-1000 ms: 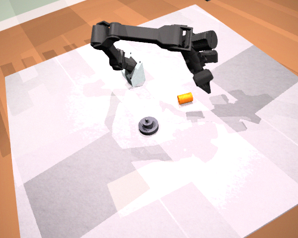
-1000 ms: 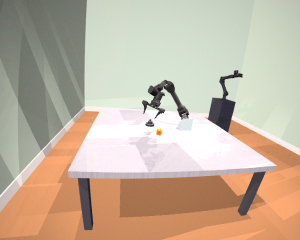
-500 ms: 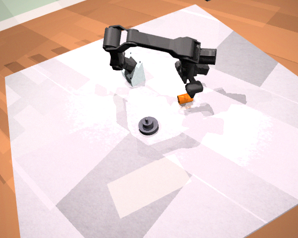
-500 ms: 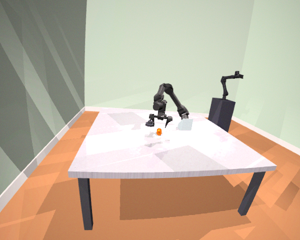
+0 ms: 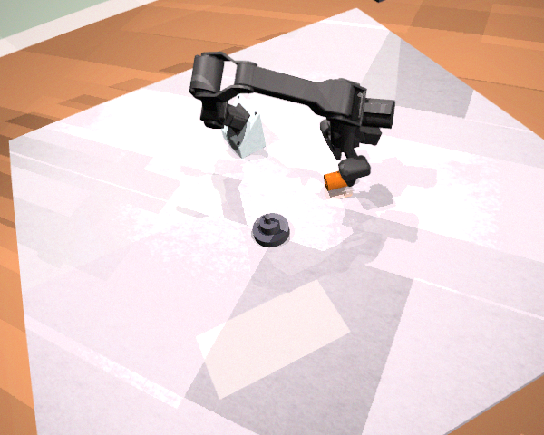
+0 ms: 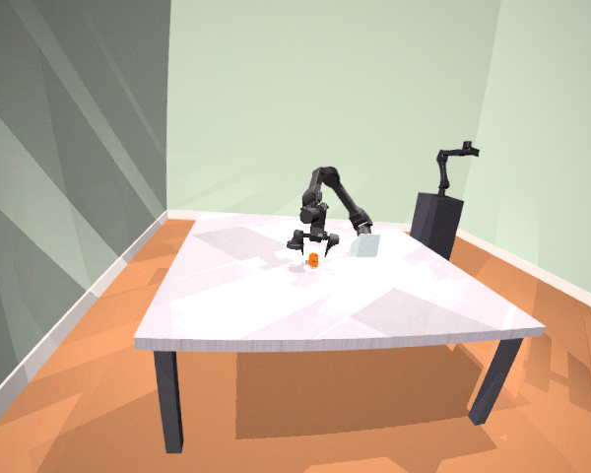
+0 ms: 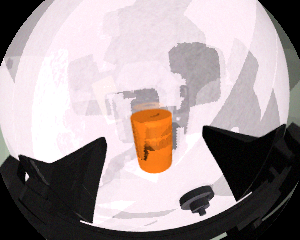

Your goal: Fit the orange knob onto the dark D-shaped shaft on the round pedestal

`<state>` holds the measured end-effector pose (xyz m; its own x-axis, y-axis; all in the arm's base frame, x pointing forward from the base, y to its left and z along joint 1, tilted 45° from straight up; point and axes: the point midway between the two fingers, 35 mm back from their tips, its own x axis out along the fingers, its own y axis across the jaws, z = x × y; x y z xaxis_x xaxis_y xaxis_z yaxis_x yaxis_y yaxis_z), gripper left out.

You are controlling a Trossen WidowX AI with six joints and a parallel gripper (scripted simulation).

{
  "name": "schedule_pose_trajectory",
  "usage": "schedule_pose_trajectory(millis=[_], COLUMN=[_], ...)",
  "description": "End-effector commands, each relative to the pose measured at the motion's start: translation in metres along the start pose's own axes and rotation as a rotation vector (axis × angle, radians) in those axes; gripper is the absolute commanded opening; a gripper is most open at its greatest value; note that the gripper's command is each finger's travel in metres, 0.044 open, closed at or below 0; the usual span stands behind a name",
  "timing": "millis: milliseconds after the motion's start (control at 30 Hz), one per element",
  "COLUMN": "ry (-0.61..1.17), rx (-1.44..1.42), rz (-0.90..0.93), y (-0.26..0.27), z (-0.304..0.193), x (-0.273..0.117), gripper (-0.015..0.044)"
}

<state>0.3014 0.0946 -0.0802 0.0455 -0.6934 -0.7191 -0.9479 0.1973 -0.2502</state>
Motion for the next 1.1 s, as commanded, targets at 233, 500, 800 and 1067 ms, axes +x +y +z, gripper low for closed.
schedule_pose_trajectory(millis=[233, 500, 800, 1067], ry=[0.006, 0.007, 0.007, 0.007], rx=[-0.007, -0.006, -0.006, -0.006], rz=[0.0, -0.001, -0.001, -0.001], y=[0.001, 0.001, 0.001, 0.001], z=[-0.001, -0.002, -0.002, -0.002], x=[0.019, 0.03, 0.031, 0.031], gripper=[0.044, 0.044, 0.024, 0.0233])
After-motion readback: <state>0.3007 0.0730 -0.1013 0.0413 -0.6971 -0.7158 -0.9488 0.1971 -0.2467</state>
